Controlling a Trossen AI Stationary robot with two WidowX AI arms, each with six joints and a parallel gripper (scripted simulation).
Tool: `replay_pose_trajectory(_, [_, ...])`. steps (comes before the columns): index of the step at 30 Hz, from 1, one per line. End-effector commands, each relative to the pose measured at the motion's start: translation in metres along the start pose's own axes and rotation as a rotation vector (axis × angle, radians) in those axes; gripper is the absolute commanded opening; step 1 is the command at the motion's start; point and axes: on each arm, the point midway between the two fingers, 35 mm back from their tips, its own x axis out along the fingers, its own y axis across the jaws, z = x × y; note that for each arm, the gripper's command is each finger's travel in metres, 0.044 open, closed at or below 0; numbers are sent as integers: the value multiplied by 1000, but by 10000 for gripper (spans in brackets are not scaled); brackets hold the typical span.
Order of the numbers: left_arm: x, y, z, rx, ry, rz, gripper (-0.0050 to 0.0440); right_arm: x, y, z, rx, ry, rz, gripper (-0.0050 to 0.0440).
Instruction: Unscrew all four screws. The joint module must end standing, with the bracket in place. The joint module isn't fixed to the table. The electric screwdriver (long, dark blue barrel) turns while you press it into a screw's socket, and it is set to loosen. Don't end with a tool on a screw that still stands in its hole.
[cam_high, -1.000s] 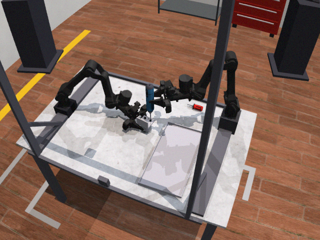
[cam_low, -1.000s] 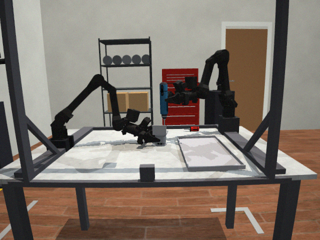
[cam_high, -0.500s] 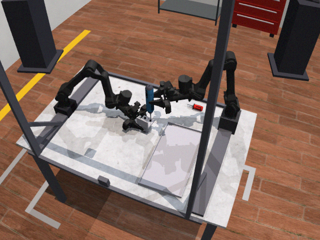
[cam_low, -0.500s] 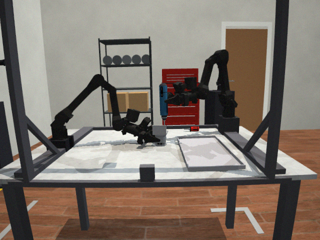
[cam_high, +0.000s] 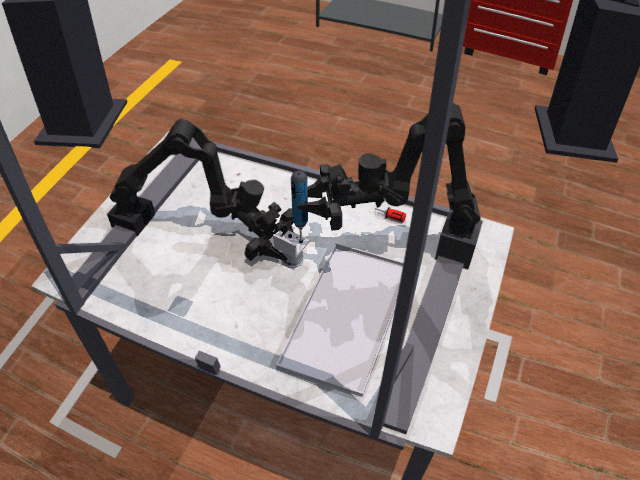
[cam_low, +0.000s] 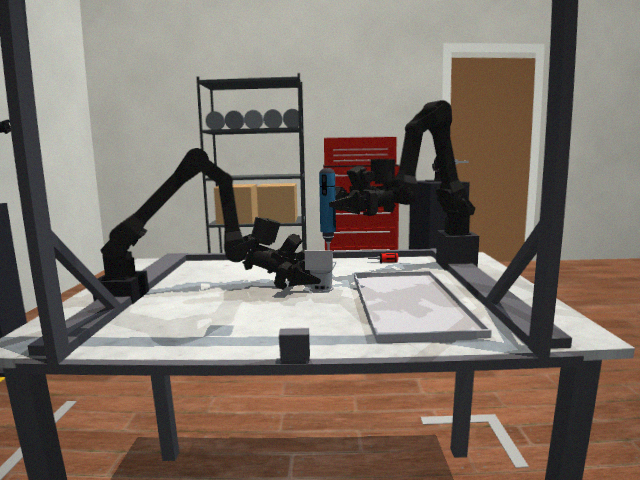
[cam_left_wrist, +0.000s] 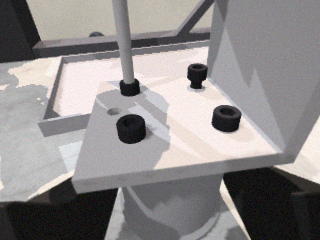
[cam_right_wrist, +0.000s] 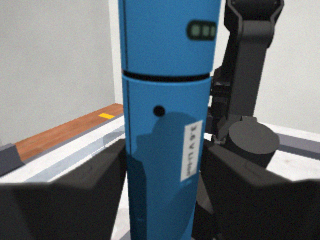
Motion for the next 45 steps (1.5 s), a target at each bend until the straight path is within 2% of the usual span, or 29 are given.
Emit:
replay_pose_trajectory(1, [0, 2, 14, 17, -29, 4, 242, 1, 0, 4, -8, -26, 0, 160])
replay_pose_trajectory(35, [0, 2, 14, 17, -29, 4, 242, -1, -2, -16, 17, -31, 1, 160])
replay_pose_trajectory(45, [0, 2, 14, 17, -29, 4, 242, -1, -2, -12, 15, -39, 1, 160])
